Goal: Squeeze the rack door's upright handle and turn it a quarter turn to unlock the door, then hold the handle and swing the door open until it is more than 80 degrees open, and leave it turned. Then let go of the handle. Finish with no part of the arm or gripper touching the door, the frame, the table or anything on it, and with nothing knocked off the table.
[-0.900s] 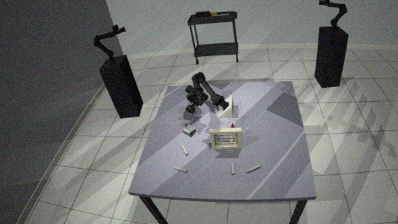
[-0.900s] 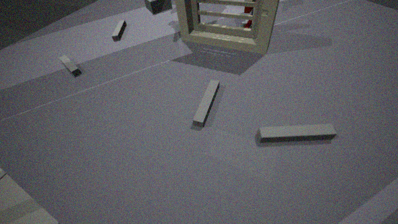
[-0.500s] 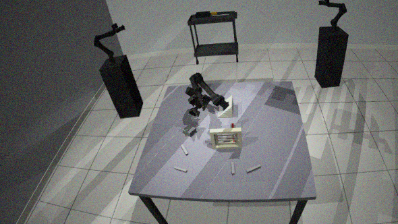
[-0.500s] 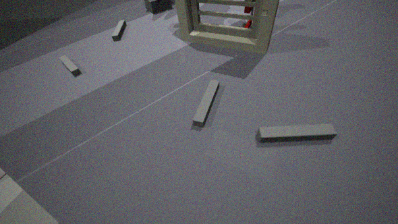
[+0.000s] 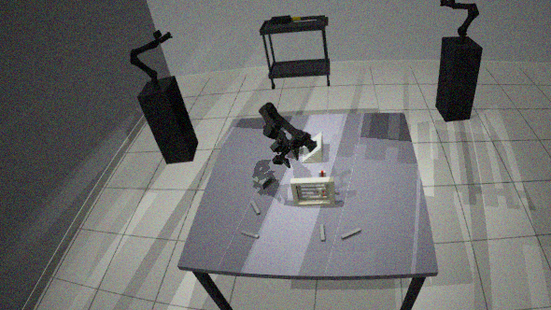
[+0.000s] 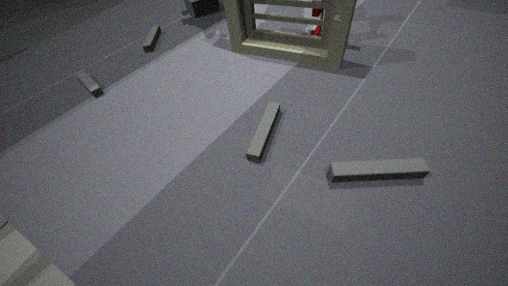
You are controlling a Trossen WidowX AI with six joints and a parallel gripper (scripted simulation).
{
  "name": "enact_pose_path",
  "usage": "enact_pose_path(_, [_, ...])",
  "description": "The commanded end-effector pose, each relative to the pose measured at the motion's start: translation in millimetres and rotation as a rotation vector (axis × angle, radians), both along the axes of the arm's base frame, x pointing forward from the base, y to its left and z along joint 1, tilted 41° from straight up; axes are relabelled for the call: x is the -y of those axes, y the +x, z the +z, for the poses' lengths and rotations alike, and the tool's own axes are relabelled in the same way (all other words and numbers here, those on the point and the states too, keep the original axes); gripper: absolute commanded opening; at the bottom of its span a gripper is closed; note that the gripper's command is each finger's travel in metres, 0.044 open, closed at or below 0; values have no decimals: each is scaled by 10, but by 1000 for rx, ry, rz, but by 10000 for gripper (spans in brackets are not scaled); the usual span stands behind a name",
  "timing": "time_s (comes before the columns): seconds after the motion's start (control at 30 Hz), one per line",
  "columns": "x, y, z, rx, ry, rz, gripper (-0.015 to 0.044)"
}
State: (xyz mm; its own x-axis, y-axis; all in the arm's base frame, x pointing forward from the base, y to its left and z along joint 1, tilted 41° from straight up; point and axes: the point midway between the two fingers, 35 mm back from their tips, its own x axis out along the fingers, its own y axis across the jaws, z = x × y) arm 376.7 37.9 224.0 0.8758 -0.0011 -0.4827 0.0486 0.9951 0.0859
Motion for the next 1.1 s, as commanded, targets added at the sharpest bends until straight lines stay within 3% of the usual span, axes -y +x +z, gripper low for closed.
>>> enact_pose_path(0.0, [-74, 48, -131, -79, 3, -12, 289])
enact_pose_path(0.4, [-258, 104, -571, -349, -23, -78, 289])
enact_pose_path(1.07, [-497, -31, -1182, -744, -205, -204, 289])
